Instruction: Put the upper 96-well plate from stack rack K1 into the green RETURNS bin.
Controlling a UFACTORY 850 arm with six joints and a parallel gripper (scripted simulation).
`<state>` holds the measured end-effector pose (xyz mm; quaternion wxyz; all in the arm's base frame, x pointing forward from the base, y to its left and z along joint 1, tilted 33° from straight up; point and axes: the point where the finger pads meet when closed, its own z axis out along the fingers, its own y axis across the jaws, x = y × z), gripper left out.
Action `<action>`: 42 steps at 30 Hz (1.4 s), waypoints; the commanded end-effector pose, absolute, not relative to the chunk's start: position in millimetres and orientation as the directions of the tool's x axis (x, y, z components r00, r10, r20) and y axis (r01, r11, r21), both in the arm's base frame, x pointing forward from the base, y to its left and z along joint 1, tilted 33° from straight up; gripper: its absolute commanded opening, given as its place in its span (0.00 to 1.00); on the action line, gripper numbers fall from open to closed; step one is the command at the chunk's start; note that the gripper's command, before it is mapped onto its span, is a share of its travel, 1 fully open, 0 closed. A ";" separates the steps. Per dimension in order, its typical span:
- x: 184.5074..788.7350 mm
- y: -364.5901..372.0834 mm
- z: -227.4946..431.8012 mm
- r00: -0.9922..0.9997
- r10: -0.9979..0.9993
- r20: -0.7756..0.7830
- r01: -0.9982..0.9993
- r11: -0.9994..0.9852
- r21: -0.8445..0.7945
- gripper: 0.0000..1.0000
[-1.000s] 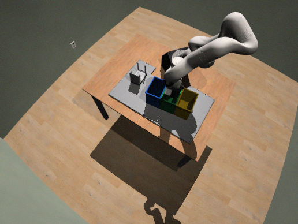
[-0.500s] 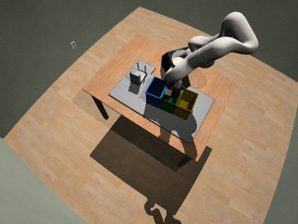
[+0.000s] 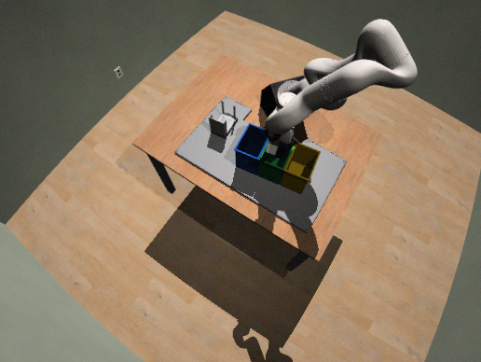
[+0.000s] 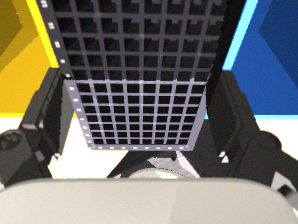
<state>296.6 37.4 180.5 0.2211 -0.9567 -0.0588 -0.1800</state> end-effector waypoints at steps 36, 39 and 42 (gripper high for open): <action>303.0 45.0 165.1 0.928 0.033 0.371 0.192 -0.895 -0.401 0.00; 303.0 45.0 165.1 0.928 0.033 0.371 0.192 -0.895 -0.401 0.00; 303.1 45.1 164.8 0.928 0.033 0.371 0.192 -0.895 -0.401 0.00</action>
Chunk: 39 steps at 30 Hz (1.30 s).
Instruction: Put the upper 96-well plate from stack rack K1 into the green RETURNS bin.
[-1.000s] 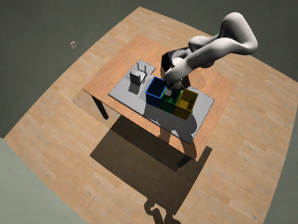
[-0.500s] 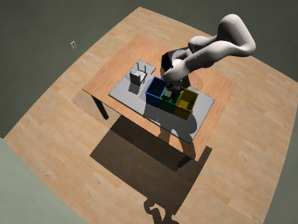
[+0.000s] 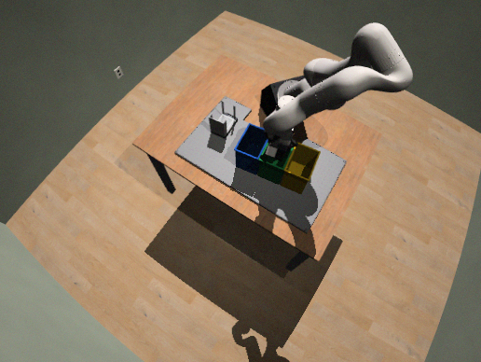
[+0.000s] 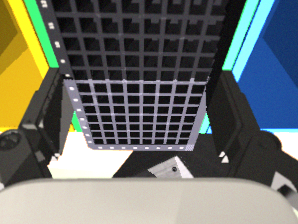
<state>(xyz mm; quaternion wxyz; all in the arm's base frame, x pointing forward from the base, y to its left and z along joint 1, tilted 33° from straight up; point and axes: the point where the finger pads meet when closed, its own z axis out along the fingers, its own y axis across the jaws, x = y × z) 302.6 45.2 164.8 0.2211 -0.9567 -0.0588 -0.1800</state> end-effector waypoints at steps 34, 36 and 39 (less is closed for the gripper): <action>304.6 47.3 160.6 0.928 0.033 0.371 0.192 -0.895 -0.401 0.00; 304.7 47.5 160.3 0.928 0.033 0.371 0.192 -0.895 -0.401 0.00; 304.8 47.7 159.9 0.928 0.033 0.371 0.192 -0.895 -0.401 0.00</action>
